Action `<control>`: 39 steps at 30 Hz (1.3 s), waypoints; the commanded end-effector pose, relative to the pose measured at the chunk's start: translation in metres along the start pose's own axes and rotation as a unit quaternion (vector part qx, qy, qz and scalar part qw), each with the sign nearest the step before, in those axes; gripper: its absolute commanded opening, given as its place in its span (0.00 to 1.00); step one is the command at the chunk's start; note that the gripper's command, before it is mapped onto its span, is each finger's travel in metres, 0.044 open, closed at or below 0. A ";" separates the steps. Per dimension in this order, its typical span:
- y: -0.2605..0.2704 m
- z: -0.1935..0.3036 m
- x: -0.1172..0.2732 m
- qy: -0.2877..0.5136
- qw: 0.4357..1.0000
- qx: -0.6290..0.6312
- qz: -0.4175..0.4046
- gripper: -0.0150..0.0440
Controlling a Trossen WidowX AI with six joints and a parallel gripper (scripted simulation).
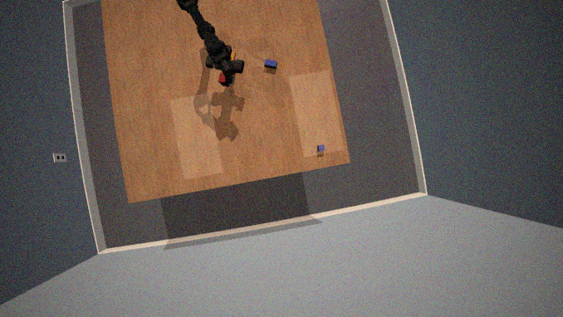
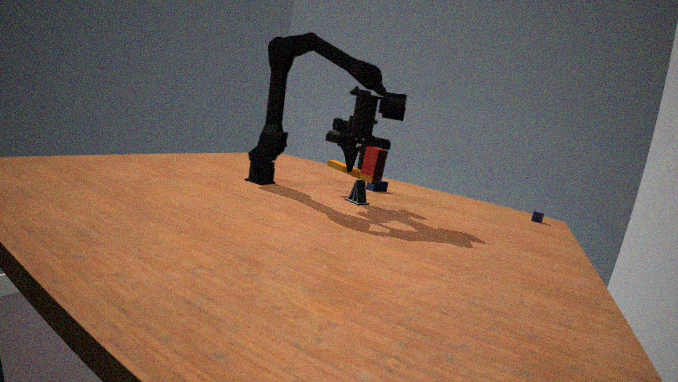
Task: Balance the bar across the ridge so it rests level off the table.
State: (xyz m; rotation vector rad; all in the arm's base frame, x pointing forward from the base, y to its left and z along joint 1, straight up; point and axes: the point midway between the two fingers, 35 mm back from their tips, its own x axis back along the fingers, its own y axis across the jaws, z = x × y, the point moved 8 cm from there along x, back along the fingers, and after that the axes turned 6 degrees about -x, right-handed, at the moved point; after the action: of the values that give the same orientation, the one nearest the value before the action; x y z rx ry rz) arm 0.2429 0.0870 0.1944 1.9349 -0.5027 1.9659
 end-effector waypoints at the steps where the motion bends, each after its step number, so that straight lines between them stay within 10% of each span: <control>1: 0.000 0.000 0.000 0.002 1.000 0.003 0.001 0.25; 39: 0.000 0.001 -0.003 0.002 1.000 0.003 0.001 0.25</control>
State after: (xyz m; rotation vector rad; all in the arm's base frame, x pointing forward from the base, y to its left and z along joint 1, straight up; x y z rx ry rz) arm 0.2432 0.0869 0.1911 1.9349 -0.5027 1.9659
